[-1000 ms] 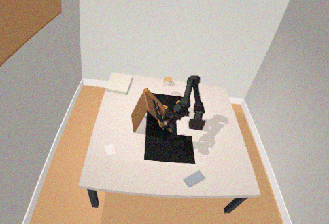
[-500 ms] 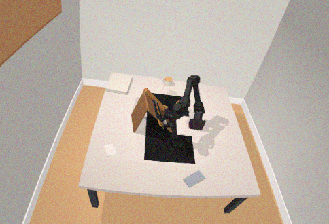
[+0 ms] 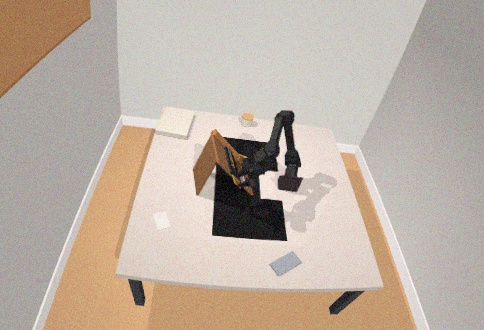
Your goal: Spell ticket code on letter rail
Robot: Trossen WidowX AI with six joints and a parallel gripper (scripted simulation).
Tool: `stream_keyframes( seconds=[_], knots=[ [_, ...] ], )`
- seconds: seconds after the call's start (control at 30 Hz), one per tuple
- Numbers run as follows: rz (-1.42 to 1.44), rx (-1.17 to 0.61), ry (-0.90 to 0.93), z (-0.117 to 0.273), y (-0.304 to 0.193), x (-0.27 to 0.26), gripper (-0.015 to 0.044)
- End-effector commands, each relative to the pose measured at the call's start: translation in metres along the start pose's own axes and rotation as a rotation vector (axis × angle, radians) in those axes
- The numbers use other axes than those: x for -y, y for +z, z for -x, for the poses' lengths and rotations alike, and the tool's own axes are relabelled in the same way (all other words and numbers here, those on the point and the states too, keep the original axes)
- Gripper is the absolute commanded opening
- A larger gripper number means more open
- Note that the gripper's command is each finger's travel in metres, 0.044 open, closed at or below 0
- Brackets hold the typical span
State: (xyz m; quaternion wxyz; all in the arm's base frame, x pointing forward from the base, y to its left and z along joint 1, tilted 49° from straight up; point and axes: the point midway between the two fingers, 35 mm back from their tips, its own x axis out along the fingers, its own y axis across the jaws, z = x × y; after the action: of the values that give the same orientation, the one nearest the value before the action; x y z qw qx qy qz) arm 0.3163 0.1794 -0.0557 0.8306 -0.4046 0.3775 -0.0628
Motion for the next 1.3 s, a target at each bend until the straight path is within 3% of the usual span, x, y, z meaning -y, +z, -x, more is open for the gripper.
stream_keyframes(
  seconds=[0.0, 1.27],
  knots=[
    [-0.003, 0.004, 0.005, 0.001, 0.002, 0.003, 0.0],
    [-0.002, 0.004, 0.004, 0.001, 0.002, 0.022, 0.0]
  ],
)
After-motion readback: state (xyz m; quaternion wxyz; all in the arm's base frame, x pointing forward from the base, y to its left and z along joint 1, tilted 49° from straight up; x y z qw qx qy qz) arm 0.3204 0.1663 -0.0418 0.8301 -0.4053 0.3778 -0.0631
